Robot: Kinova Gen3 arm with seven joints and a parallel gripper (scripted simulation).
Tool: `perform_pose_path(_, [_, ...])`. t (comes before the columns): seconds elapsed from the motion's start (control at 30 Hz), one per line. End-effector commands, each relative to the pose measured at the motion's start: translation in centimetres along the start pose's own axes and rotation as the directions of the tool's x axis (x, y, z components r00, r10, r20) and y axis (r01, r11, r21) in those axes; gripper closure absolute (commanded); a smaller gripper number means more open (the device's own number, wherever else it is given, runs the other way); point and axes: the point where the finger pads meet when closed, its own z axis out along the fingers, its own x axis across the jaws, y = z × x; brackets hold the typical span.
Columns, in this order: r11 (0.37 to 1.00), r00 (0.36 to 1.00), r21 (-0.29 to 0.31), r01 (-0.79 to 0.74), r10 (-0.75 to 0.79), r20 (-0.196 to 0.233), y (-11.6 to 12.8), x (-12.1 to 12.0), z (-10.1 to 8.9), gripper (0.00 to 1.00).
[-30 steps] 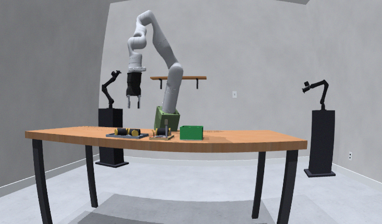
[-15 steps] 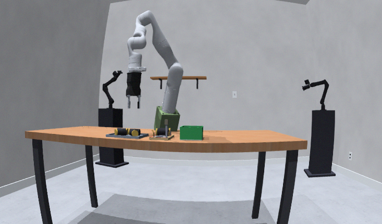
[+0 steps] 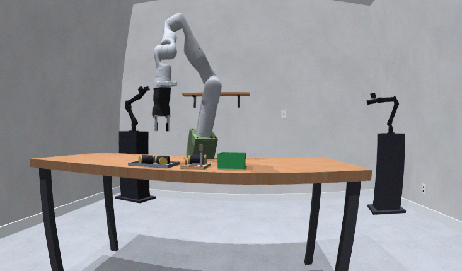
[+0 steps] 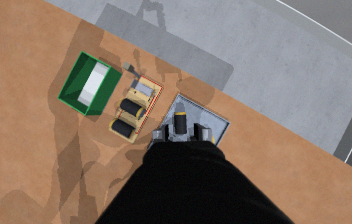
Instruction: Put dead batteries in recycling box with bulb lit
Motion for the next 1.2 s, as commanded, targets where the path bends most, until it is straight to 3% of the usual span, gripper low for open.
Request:
perform_pose_path(0.0, [1.000, 1.000, 0.001, 0.002, -0.002, -0.001, -0.02, 0.04, -0.04, 0.10])
perform_pose_path(1.17, [1.000, 1.000, 0.001, 0.010, -0.010, -0.001, -0.01, 0.05, 0.04, 0.10])
